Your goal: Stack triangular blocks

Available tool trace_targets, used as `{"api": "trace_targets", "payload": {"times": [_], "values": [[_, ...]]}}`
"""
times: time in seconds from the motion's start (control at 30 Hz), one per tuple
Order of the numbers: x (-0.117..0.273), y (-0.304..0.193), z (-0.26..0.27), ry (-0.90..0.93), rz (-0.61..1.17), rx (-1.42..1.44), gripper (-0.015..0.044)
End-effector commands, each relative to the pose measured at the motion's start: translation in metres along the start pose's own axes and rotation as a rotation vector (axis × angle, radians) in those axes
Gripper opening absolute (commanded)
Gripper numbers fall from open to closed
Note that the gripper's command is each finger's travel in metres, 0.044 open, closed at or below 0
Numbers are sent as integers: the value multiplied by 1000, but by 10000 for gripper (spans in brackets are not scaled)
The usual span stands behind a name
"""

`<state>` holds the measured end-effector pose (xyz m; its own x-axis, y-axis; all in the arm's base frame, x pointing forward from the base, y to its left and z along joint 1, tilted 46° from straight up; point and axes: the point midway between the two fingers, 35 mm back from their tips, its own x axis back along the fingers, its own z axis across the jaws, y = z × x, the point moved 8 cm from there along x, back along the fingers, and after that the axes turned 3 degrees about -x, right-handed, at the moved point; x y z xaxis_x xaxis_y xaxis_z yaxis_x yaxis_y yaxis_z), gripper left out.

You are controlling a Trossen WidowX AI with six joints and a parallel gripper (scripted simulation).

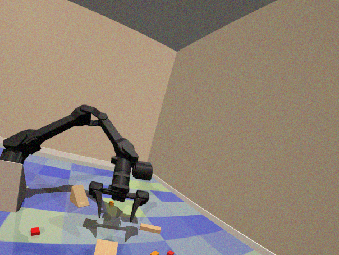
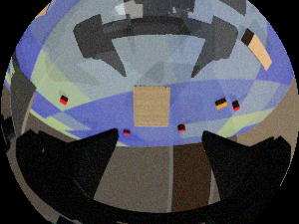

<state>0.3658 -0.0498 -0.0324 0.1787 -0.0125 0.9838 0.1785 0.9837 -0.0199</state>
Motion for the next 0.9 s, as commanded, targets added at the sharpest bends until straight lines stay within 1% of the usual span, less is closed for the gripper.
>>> {"api": "trace_targets", "payload": {"times": [0.0,0.1,0.17,0.87], "values": [[-42,1,5,32,10,-2,440],[-72,1,8,32,6,2,440],[-86,1,9,32,3,4,440],[-87,2,10,32,3,4,440]]}}
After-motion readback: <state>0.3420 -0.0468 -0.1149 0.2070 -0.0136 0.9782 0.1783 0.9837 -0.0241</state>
